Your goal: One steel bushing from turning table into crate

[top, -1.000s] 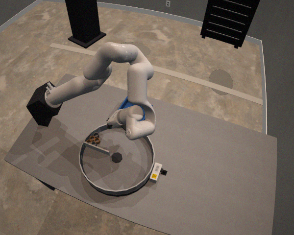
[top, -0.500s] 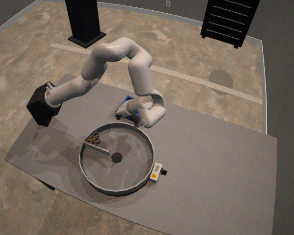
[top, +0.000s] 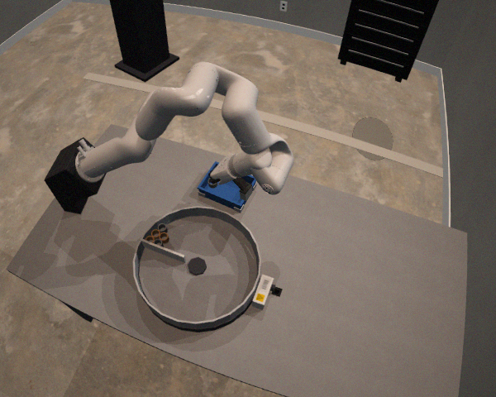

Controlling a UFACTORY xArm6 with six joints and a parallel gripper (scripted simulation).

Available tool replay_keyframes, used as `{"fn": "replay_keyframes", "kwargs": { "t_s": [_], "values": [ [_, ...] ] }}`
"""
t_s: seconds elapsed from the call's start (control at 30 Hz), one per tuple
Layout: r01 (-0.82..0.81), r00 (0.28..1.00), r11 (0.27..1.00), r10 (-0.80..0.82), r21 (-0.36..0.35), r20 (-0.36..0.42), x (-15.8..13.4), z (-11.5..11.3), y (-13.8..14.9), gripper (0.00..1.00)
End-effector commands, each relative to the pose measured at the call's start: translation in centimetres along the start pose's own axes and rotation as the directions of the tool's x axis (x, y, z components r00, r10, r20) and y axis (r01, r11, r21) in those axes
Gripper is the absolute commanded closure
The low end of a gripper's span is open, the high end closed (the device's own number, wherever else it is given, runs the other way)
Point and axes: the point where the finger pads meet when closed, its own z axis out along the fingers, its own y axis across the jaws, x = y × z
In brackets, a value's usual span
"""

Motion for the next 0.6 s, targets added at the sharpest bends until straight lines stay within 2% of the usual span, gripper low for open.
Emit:
{"fn": "replay_keyframes", "kwargs": {
  "t_s": [0.0,0.27,0.57],
  "values": [
    [-0.007,1.0,0.999,0.007,-0.04,0.003,0.4,0.0,-4.1,1.0],
    [-0.007,1.0,0.999,0.007,-0.04,0.003,0.6,0.0,-7.6,1.0],
    [-0.007,1.0,0.999,0.007,-0.04,0.003,0.6,0.0,-8.6,1.0]
  ]
}}
